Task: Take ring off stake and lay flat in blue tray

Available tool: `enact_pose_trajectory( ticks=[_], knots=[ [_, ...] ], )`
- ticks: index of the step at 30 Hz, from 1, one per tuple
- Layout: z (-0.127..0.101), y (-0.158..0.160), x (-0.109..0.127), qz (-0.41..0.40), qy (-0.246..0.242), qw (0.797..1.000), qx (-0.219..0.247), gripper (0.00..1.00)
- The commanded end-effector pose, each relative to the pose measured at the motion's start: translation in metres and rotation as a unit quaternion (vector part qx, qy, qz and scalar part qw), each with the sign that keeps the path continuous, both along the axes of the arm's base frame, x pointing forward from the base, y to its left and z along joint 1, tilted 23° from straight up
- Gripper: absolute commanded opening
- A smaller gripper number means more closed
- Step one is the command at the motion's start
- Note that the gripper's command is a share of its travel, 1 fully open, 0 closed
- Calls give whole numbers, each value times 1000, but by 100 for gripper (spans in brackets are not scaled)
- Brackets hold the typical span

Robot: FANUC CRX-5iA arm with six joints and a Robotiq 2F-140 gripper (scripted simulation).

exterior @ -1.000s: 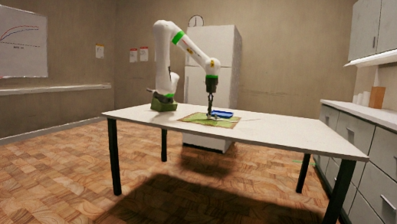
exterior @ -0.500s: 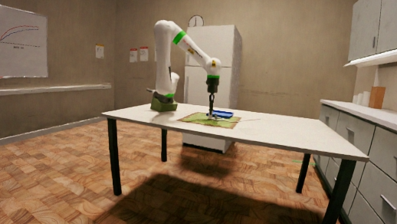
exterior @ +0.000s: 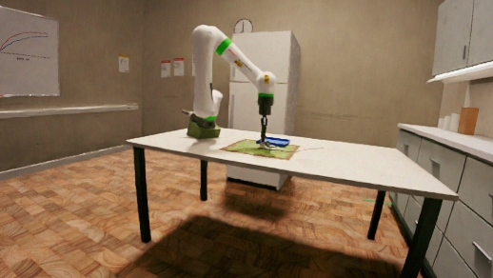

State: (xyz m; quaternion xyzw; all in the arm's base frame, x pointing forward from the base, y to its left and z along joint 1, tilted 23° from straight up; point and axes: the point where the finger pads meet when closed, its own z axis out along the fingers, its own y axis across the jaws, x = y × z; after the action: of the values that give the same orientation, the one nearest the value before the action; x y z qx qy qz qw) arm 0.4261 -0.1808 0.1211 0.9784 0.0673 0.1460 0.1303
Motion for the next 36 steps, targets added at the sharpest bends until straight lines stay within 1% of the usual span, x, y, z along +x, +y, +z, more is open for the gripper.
enact_pose_trajectory(
  ticks=[1,4,8,10,18,22,25,36],
  knots=[
    [3,0,0,0,-1,1000,0,10],
    [9,2,-2,0,-1,1000,0,10],
    [24,6,-7,0,-1,1000,0,10],
    [24,6,-7,0,-1,1000,0,10],
    [59,15,-19,0,-1,1000,0,10],
    [71,18,-23,0,-1,1000,0,10],
    [74,19,-24,0,-1,1000,0,10],
    [75,19,-24,0,-1,1000,0,10]
  ],
)
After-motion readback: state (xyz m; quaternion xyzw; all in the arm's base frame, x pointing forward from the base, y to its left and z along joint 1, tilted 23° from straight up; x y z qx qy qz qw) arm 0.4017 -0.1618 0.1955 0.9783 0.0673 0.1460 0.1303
